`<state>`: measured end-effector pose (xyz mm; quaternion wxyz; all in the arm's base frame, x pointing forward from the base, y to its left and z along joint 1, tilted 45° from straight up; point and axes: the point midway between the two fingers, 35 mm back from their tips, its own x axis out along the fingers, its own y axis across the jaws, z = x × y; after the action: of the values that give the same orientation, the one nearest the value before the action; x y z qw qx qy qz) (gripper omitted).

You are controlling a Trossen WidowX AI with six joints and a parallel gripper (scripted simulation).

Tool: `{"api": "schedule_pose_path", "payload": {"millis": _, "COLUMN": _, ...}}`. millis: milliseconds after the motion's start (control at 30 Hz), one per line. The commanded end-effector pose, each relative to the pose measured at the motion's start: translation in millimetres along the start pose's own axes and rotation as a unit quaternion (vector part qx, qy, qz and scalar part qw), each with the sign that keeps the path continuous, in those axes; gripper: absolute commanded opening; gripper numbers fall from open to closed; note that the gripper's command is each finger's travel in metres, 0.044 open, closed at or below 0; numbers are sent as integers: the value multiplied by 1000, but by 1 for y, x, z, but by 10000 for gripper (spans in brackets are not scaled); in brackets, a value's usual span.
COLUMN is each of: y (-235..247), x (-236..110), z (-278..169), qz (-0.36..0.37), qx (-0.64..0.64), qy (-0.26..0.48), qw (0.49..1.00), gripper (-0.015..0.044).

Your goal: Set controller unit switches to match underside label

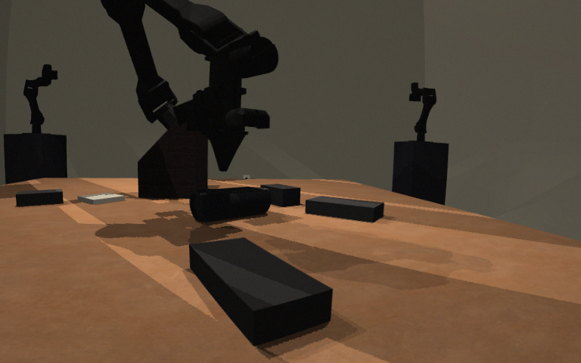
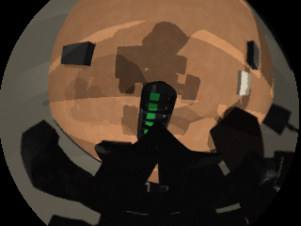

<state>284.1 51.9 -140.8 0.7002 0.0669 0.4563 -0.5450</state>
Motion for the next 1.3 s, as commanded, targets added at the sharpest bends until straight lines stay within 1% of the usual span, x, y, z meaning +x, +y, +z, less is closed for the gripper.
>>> {"api": "schedule_pose_path", "payload": {"millis": 0, "y": 9, "x": 0, "z": 13, "qz": 0, "qx": 4, "qy": -2, "qw": 1000, "gripper": 0}}
{"api": "schedule_pose_path", "payload": {"millis": 1033, "y": 10, "x": 45, "z": 12, "qz": 0, "qx": 4, "qy": -2, "qw": 1000, "gripper": 0}}
{"api": "schedule_pose_path", "payload": {"millis": 1267, "y": 10, "x": 45, "z": 12, "qz": 0, "qx": 4, "qy": -2, "qw": 1000, "gripper": 0}}
